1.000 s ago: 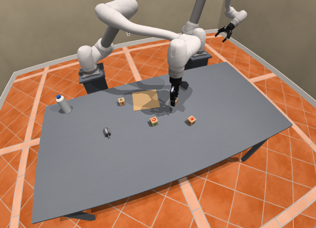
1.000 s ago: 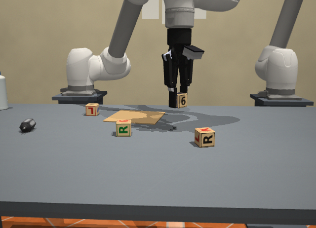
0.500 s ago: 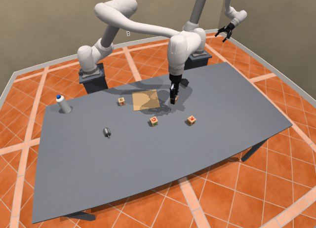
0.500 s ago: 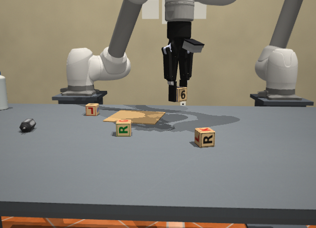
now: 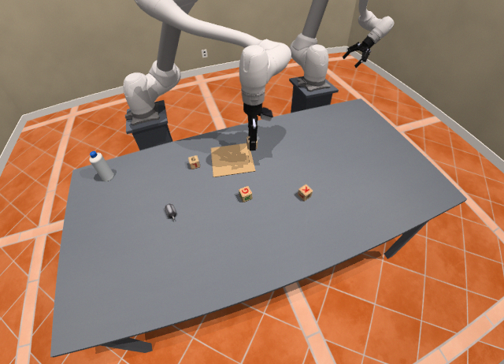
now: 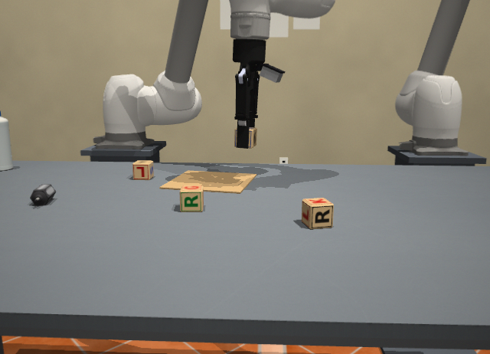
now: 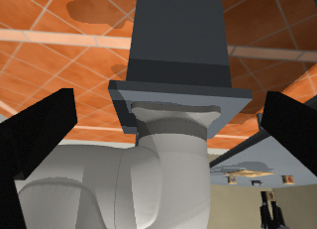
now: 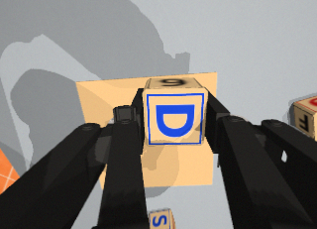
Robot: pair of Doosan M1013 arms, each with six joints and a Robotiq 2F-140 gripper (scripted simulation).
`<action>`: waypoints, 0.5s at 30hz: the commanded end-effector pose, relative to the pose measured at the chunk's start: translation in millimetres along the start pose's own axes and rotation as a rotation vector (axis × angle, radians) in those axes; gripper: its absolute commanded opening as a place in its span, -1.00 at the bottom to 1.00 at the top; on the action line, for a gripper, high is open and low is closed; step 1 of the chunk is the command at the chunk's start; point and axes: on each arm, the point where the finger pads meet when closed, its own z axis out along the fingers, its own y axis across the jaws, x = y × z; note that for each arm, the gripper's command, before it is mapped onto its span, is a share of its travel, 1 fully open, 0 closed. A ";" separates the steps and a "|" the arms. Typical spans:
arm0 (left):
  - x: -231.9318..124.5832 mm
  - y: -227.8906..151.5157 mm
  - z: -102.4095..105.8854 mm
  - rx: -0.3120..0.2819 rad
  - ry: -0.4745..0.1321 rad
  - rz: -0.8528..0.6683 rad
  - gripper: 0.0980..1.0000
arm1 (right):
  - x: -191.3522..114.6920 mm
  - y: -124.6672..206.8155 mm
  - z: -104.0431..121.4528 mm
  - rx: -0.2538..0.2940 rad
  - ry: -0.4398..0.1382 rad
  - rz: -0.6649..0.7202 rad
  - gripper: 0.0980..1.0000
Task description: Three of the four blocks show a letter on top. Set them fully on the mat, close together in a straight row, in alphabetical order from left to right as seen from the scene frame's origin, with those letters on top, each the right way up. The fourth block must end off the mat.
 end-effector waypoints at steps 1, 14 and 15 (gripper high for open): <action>0.0 -0.1 -0.5 0.000 0.001 0.000 1.00 | -28.6 -33.3 -2.4 -0.012 0.040 -0.080 -0.49; 0.0 -0.1 -0.5 0.000 0.001 0.000 1.00 | -28.3 -33.2 4.7 -0.012 0.040 -0.080 -0.49; 0.0 -0.1 -0.5 0.000 0.001 0.000 1.00 | -28.2 -33.2 7.3 -0.012 0.040 -0.080 -0.49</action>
